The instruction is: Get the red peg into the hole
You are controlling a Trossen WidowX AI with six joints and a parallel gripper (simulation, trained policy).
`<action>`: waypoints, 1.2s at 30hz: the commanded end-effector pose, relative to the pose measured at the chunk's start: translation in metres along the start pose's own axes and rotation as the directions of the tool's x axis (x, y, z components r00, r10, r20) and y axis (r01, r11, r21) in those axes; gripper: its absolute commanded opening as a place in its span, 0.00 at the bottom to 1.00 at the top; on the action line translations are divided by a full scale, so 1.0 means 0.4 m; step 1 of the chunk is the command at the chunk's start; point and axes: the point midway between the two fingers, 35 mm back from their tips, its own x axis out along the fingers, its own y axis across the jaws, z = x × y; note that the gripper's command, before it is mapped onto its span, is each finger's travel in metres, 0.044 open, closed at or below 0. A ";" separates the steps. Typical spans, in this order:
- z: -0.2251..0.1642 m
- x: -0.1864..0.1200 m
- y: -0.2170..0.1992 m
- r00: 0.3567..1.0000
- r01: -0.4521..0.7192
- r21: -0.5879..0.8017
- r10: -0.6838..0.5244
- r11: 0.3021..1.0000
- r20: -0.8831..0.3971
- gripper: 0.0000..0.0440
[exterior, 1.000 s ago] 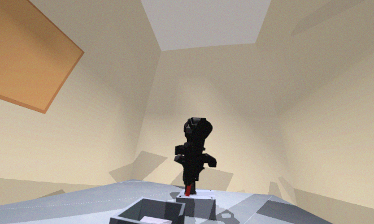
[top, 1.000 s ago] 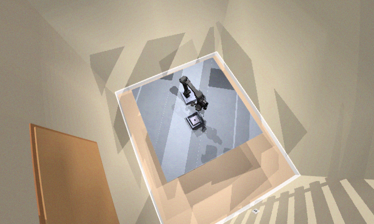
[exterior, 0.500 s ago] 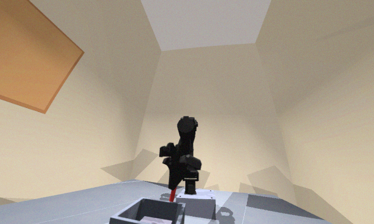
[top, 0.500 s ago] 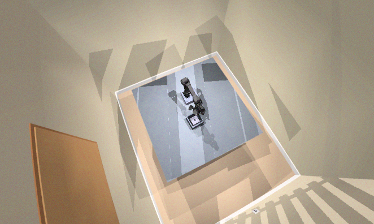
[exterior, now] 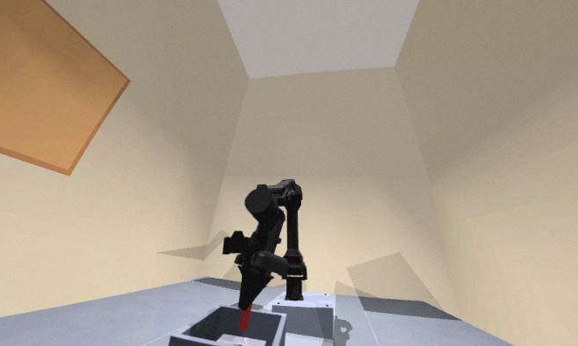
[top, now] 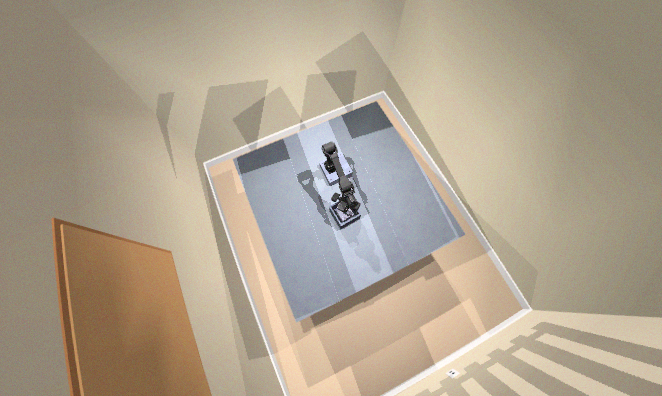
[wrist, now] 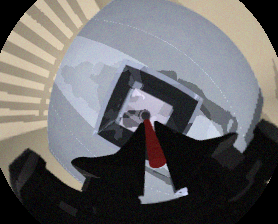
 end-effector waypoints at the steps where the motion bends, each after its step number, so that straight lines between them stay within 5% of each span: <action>1: 0.001 0.041 0.001 0.999 0.014 -0.002 -0.014 1.000 -0.028 0.01; 4: 0.000 0.069 0.000 0.999 0.024 -0.008 -0.025 1.000 -0.043 0.04; 9: 0.000 0.108 -0.005 0.997 0.044 -0.035 -0.046 0.998 -0.062 0.29; 12: 0.004 0.124 -0.005 0.995 0.061 -0.061 -0.066 0.996 -0.074 0.35; 24: 0.093 0.139 0.040 0.998 0.053 -0.105 -0.057 0.993 -0.031 0.97; 36: 0.196 0.125 0.062 0.997 0.028 -0.084 -0.022 0.996 0.068 1.00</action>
